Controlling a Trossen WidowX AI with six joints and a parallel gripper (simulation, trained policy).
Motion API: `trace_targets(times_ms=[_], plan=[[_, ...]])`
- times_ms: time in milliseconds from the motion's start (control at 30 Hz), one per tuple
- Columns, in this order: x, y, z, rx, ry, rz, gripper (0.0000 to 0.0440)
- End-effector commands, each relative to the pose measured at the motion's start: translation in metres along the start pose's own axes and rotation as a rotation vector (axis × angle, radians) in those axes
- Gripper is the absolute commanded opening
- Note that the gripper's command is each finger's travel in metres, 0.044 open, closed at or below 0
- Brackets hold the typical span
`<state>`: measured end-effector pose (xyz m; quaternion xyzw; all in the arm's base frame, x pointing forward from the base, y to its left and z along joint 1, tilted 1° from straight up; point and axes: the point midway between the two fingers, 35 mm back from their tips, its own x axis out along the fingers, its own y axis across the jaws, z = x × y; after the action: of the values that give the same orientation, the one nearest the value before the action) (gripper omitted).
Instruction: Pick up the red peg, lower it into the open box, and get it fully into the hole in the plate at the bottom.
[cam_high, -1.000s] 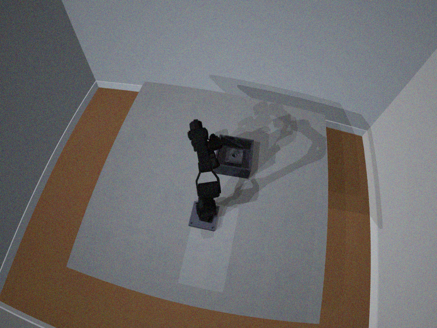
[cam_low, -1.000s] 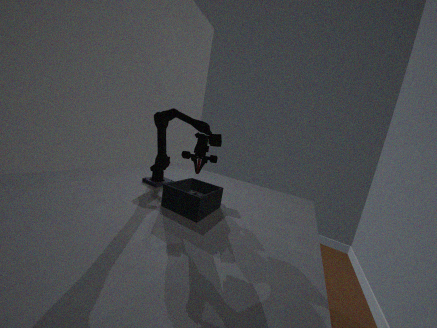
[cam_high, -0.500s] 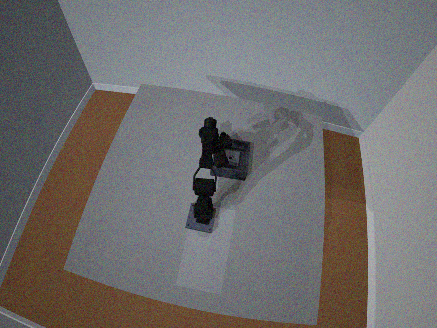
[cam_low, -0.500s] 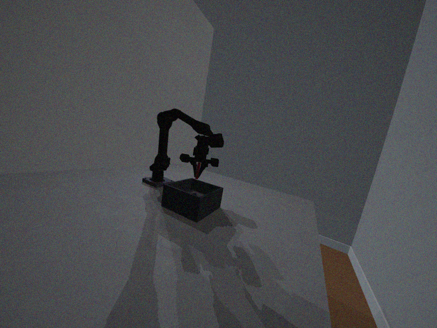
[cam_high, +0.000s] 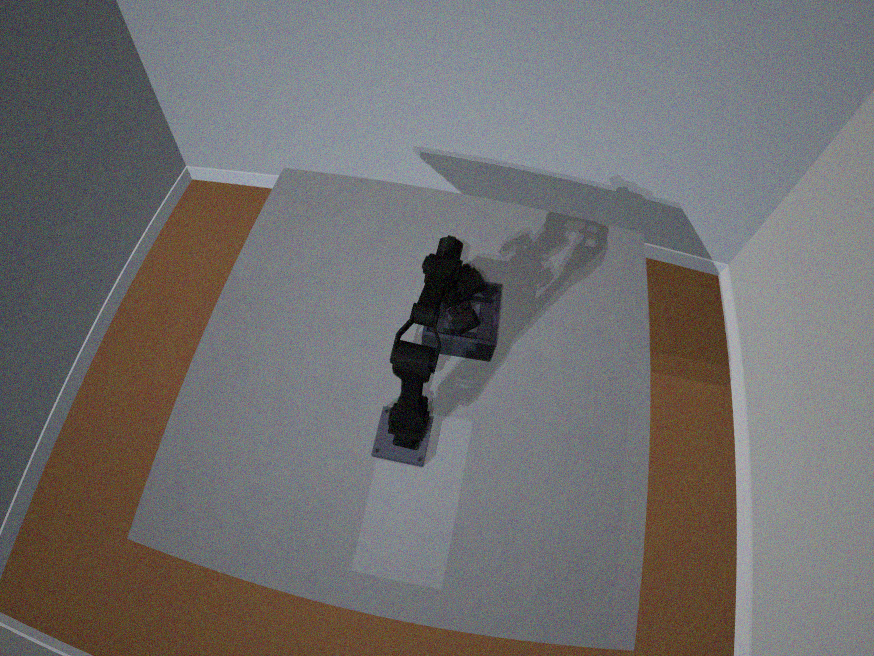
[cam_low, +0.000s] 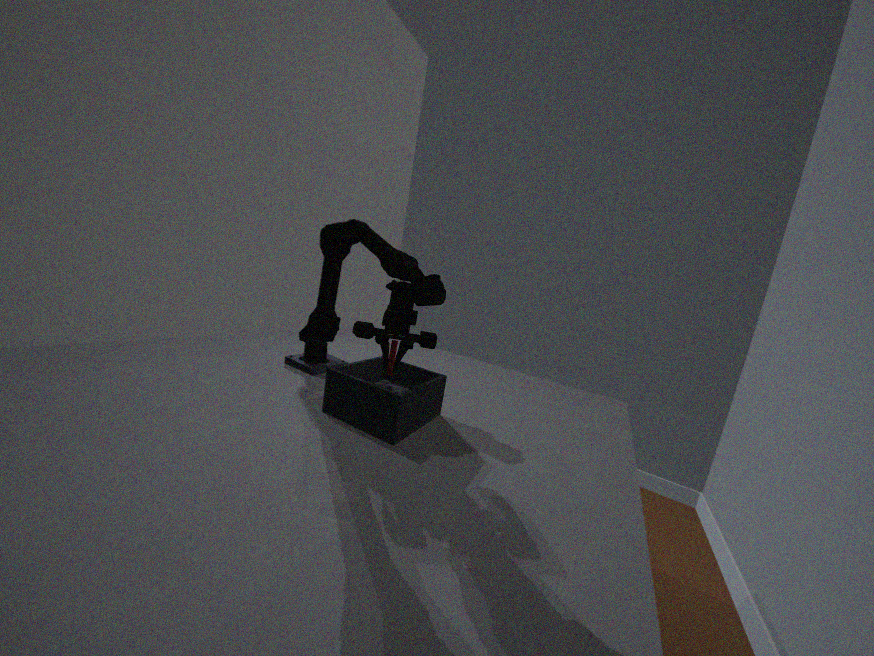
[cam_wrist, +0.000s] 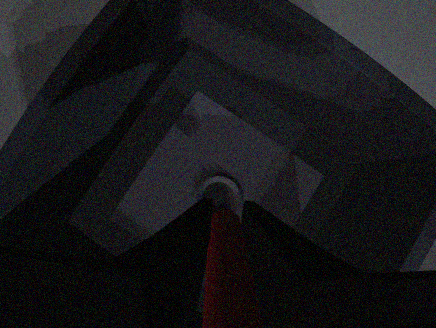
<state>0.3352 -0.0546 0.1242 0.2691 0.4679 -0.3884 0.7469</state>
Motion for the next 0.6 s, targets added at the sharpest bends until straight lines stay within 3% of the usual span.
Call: trace_targets(times_ms=[0, 267, 500, 567], plan=[[0.009, 0.001, 0.002, -0.028, 0.018, 0.005, 0.0], [0.029, 0.001, 0.0, -0.109, 0.068, 0.019, 0.0007], [0.042, 0.001, -0.002, -0.142, 0.119, 0.02, 0.0148], [0.041, 0.0, 0.001, -0.164, 0.126, 0.022, 0.0152]])
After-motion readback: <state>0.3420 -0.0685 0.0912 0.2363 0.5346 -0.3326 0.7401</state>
